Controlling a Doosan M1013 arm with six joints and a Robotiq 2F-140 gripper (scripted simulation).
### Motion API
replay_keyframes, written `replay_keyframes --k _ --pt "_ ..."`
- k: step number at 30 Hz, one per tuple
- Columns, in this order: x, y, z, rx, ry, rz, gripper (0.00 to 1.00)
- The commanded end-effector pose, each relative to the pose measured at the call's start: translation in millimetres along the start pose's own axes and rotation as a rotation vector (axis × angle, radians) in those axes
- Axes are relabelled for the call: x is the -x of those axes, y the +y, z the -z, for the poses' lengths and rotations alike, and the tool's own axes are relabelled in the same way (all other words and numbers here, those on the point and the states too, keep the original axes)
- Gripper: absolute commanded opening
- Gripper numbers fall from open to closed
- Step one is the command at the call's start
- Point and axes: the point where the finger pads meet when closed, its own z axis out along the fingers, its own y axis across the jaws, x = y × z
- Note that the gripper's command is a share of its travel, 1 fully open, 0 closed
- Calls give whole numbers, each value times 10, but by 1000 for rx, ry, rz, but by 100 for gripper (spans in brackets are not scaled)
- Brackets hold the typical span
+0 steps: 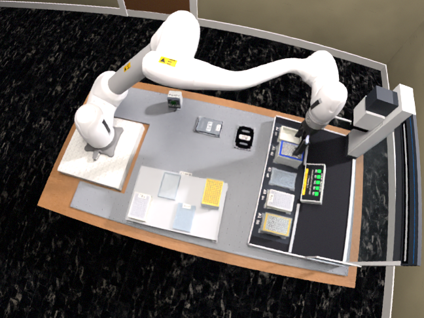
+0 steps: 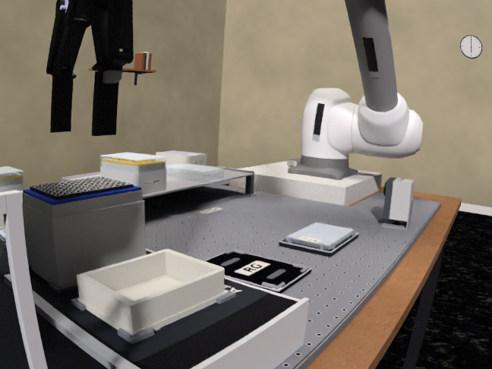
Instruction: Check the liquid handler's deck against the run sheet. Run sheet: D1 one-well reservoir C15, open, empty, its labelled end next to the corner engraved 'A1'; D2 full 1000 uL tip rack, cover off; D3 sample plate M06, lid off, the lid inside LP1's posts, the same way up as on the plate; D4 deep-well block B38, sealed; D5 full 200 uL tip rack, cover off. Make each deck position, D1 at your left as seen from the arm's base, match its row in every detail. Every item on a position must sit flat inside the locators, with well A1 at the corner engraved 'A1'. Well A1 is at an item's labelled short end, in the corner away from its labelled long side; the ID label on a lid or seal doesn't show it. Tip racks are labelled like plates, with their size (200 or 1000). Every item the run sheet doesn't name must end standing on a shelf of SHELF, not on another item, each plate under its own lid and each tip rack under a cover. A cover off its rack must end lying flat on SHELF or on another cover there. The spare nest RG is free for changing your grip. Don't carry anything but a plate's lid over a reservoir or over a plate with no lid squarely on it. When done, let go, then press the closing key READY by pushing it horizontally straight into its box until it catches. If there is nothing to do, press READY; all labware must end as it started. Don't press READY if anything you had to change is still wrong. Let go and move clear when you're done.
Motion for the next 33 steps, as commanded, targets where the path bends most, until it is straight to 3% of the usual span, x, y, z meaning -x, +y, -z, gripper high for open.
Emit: replay_keyframes --k 1,33 --pt "-2 -2 69 -1 2 0 66" --pt "-1 -1 535 -1 2 0 66"
